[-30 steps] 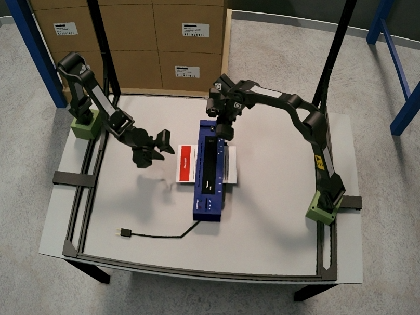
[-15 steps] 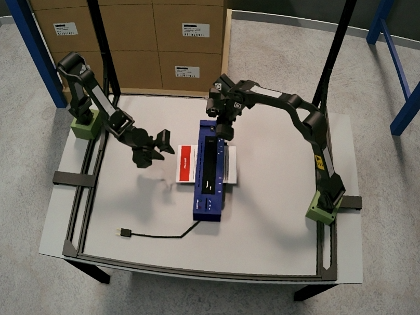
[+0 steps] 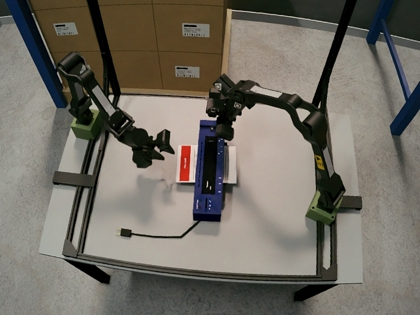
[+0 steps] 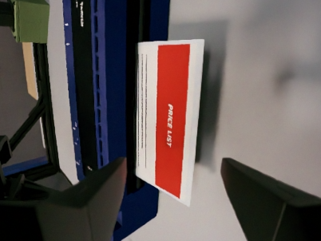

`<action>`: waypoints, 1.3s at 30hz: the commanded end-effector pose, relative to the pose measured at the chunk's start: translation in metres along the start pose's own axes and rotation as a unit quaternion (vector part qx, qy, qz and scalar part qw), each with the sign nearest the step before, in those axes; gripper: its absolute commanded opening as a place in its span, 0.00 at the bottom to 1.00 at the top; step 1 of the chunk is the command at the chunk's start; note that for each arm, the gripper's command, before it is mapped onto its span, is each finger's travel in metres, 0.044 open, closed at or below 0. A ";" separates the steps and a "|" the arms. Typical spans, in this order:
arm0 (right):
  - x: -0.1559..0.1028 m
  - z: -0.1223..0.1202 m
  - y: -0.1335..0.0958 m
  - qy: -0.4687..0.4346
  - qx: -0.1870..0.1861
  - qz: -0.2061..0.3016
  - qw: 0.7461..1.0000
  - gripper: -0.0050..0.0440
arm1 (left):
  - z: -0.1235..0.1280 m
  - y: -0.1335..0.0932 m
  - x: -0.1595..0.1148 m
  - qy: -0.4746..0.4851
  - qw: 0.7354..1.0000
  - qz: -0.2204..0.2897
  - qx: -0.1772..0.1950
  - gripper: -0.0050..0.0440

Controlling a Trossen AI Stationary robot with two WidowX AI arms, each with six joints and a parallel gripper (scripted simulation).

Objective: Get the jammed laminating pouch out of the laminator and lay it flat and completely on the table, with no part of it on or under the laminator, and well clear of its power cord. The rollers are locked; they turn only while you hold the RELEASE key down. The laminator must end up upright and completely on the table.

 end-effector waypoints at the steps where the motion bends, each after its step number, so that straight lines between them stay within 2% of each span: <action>1: 0.000 0.002 0.000 0.000 0.002 -0.002 1.000 0.66 | -0.001 -0.012 0.007 -0.004 1.000 -0.014 -0.010 0.00; 11: 0.000 0.002 0.000 0.000 0.002 -0.002 1.000 0.66 | -0.001 -0.012 0.007 -0.004 1.000 -0.014 -0.010 0.00; 12: 0.002 0.007 0.005 -0.005 0.010 -0.005 1.000 0.66 | -0.001 -0.012 0.007 -0.004 1.000 -0.014 -0.010 0.00; 19: 0.000 0.002 0.070 0.000 0.002 -0.002 1.000 0.66 | -0.001 -0.012 0.007 -0.004 1.000 -0.014 -0.010 0.00; 39: -0.001 0.002 0.069 0.001 0.003 -0.002 1.000 0.66 | -0.001 -0.012 0.007 -0.004 1.000 -0.014 -0.010 0.00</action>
Point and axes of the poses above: on each arm, the point midway between the two fingers, 35 mm back from their tips, its own y axis out along the fingers, its own z axis across the jaws, x = y × z, the point moved 6 cm from there along -y, back along the fingers
